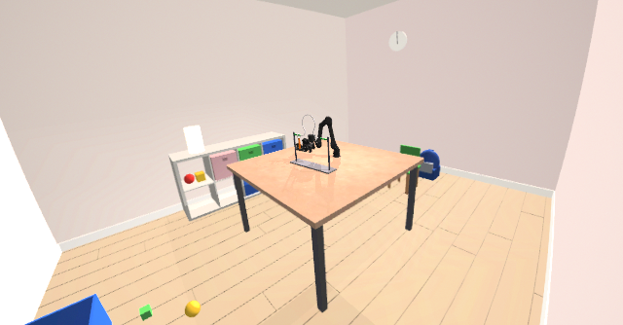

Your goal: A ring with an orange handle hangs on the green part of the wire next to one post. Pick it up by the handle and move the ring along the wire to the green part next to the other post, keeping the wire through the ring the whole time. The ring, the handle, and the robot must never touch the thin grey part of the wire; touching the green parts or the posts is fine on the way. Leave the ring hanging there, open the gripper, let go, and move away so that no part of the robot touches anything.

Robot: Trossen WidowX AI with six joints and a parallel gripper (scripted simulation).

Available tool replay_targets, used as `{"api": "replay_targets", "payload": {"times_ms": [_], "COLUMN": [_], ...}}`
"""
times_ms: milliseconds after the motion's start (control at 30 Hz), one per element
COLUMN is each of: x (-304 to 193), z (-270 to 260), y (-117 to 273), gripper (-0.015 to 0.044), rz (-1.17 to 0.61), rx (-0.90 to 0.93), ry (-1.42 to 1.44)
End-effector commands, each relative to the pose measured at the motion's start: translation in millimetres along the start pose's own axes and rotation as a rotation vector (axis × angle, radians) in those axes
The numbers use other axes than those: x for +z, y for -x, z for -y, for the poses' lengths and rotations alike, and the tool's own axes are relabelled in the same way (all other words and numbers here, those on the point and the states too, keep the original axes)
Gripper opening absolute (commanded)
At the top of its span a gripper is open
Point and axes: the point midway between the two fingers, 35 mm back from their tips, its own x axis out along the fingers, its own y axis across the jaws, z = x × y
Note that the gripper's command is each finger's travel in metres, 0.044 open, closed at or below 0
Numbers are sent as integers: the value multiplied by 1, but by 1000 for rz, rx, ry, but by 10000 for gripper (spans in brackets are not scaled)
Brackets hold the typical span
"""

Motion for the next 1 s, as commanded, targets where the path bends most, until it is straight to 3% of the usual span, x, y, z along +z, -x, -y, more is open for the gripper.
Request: {"api": "replay_targets", "payload": {"times_ms": [0, 333, 967], "x": [0, 0, 9], "z": [0, 0, 2], "y": [0, 0, 0], "gripper": [108, -150, -150], "rz": [0, 0, 0], "rx": [0, 0, -1], "ry": [0, 0, -3]}}
